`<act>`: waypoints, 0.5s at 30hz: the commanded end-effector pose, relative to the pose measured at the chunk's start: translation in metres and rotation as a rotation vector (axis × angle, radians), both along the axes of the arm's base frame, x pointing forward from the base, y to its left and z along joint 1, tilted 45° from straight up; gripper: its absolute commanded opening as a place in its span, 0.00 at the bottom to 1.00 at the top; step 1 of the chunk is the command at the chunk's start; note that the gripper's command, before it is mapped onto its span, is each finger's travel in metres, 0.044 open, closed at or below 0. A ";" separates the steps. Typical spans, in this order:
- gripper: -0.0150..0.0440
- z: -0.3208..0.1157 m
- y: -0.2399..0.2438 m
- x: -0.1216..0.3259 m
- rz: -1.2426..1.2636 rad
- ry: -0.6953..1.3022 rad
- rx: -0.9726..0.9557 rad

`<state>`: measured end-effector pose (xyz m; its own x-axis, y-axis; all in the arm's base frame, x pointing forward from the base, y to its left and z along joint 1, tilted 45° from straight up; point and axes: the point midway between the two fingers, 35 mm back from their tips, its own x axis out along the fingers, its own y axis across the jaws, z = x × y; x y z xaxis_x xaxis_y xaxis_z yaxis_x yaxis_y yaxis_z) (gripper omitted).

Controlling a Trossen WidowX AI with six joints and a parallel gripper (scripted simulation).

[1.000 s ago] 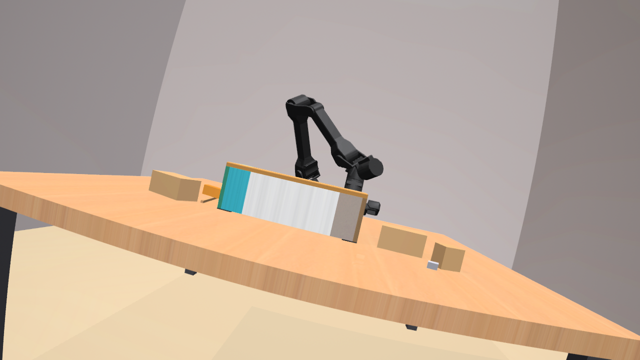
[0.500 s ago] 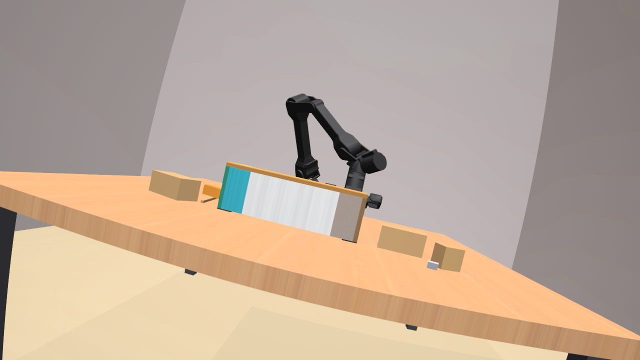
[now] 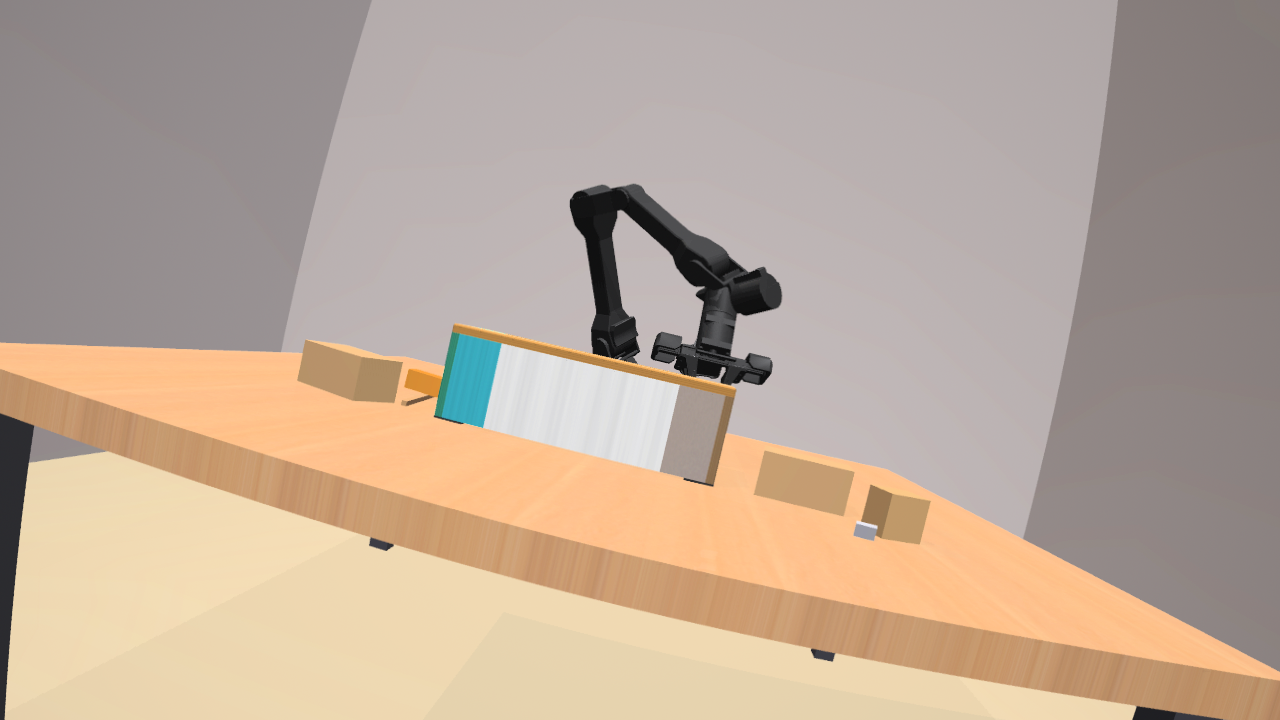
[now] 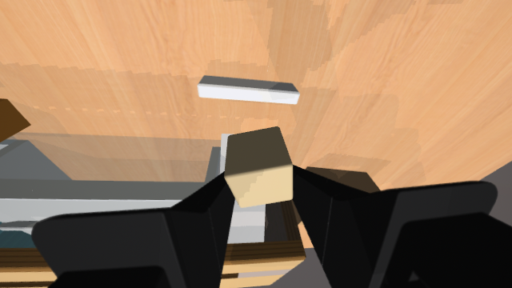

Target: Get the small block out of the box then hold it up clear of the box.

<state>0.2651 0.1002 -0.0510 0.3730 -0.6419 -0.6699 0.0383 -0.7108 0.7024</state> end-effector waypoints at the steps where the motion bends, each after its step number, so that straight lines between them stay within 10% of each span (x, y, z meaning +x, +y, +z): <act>1: 0.25 0.017 0.026 -0.003 0.105 0.057 0.027; 15: 0.25 0.052 0.071 -0.031 0.375 0.245 0.044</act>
